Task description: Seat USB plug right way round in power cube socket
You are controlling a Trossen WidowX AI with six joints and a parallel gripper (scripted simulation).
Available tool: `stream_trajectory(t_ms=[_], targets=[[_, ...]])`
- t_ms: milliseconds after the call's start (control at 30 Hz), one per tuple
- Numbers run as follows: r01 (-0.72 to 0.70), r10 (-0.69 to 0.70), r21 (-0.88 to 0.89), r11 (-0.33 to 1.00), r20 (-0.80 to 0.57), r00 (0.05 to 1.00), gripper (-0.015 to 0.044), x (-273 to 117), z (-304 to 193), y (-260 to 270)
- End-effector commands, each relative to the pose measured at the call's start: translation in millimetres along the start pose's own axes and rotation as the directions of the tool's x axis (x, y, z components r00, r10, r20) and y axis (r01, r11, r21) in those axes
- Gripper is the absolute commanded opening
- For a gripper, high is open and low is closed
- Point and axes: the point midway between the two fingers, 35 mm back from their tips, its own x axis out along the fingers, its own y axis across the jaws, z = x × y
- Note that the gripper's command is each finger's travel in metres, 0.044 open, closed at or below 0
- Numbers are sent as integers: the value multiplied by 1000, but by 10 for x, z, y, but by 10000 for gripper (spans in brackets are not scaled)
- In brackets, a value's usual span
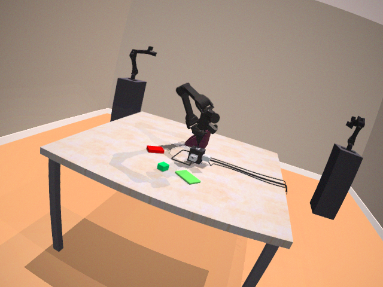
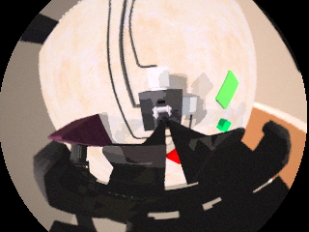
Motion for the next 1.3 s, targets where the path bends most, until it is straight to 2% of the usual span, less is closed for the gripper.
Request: stream_trajectory(t_ms=[0,1267], targets=[[0,0,0,1000,0,1000,0,0,0,-1],[-1,1,0,1000,1,1000,0,-150,2,1]])
